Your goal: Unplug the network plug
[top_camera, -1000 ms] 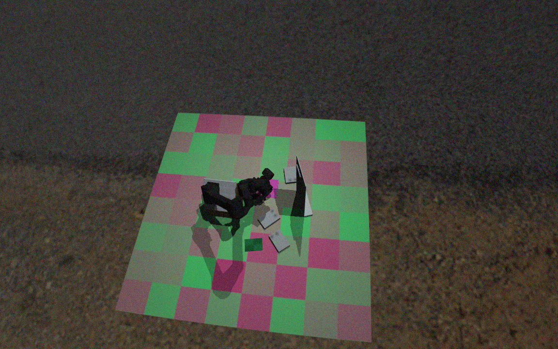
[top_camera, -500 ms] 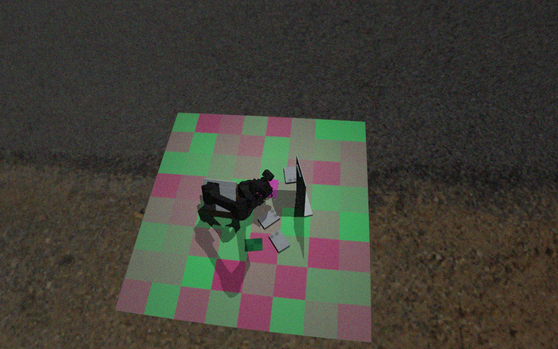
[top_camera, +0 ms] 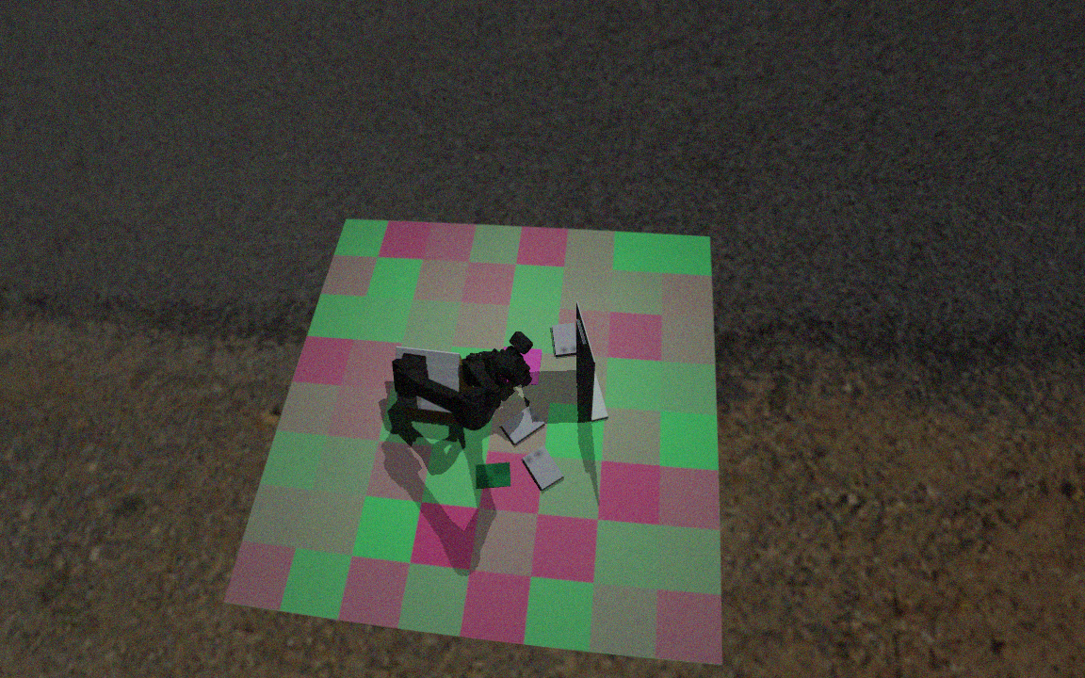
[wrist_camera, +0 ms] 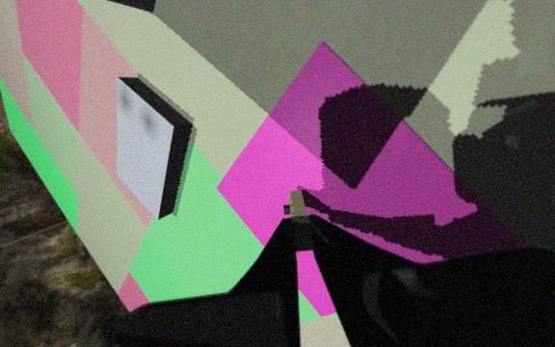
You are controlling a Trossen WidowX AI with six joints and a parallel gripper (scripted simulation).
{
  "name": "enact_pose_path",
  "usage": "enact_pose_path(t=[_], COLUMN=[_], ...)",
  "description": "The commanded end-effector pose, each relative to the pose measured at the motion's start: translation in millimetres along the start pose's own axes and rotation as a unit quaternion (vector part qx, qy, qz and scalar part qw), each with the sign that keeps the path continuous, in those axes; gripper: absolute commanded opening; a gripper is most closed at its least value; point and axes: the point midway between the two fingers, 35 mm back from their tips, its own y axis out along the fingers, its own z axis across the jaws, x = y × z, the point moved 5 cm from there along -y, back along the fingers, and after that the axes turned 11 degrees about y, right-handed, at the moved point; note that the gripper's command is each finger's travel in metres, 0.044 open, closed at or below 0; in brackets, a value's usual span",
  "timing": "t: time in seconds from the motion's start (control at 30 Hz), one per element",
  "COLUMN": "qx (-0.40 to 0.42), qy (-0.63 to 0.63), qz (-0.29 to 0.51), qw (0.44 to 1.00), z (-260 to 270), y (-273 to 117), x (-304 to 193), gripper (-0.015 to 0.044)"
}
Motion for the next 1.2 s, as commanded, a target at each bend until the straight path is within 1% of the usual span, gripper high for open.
enact_pose_path(t=[0.0, 0.27, 0.47, 1.17], qx=[0.001, 0.0, 0.0, 0.0], qy=[-0.001, 0.0, 0.0, 0.0], qz=[0.002, 0.0, 0.0, 0.001], qw=[1.0, 1.0, 1.0, 1.0], z=[-1.6, -0.9, -0.9, 0.4], y=[2.1, 1.1, 1.1, -14.1], x=[0.4, 0.5, 0.5, 0.6], gripper=[0.0, 0.0, 0.0156, 0.0156])
